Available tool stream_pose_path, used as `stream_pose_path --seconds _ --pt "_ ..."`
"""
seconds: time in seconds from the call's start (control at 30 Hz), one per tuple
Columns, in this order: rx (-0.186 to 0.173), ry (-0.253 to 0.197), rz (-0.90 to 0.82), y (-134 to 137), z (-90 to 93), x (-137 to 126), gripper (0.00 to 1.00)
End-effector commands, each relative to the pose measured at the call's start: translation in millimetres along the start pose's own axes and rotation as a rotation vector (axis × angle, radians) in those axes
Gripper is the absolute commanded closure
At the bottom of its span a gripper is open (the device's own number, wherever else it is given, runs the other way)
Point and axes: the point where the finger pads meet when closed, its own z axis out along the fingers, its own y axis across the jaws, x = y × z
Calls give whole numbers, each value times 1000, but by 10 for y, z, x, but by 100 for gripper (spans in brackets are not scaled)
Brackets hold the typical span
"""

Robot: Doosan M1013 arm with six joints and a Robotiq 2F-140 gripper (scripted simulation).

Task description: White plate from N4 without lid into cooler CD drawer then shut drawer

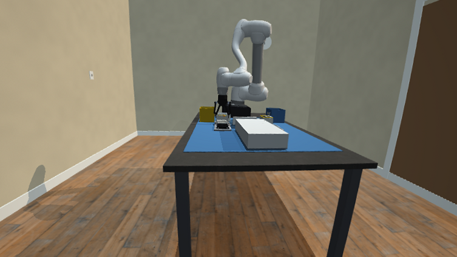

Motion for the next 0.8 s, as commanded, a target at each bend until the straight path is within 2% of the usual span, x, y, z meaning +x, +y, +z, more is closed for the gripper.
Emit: stream_pose_path --seconds 0.0,0.77 --pt "0 -3 -7 -13 -20 -21 100" --pt "0 -3 -7 -13 -56 -21 100"
